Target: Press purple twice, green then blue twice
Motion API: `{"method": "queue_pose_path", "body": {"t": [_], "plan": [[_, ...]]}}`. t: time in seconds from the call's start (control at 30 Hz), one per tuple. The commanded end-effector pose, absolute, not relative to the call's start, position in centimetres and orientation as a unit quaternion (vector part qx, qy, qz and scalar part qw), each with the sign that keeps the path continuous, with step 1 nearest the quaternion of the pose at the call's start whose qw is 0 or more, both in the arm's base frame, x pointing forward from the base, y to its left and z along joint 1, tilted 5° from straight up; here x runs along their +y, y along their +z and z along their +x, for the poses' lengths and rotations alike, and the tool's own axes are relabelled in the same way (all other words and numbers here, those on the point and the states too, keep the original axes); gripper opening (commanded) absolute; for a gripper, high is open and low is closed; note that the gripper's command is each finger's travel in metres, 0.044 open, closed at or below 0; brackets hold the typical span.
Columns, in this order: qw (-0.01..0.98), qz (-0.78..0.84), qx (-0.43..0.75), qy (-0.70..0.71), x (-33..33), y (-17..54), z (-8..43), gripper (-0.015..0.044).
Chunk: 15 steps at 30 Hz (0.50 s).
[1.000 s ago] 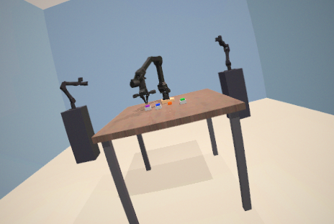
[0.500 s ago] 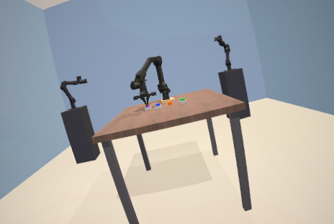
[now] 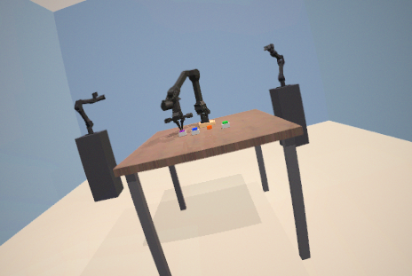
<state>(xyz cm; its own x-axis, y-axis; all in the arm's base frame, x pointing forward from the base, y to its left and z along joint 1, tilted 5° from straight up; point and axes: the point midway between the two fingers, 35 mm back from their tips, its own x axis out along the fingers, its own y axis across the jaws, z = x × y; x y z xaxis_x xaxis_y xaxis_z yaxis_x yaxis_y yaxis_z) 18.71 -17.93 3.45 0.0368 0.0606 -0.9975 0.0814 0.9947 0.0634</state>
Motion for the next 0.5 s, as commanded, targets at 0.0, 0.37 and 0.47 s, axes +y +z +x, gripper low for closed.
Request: {"method": "queue_pose_path", "body": {"t": [0.0,0.37,0.47], "plan": [[0.717,0.052,0.695,-0.008,-18.1,5.5,18.6,0.002],[0.716,0.053,0.696,-0.009,-18.5,11.9,18.4,0.002],[0.716,0.053,0.696,-0.009,-18.5,12.7,18.3,0.002]]}}
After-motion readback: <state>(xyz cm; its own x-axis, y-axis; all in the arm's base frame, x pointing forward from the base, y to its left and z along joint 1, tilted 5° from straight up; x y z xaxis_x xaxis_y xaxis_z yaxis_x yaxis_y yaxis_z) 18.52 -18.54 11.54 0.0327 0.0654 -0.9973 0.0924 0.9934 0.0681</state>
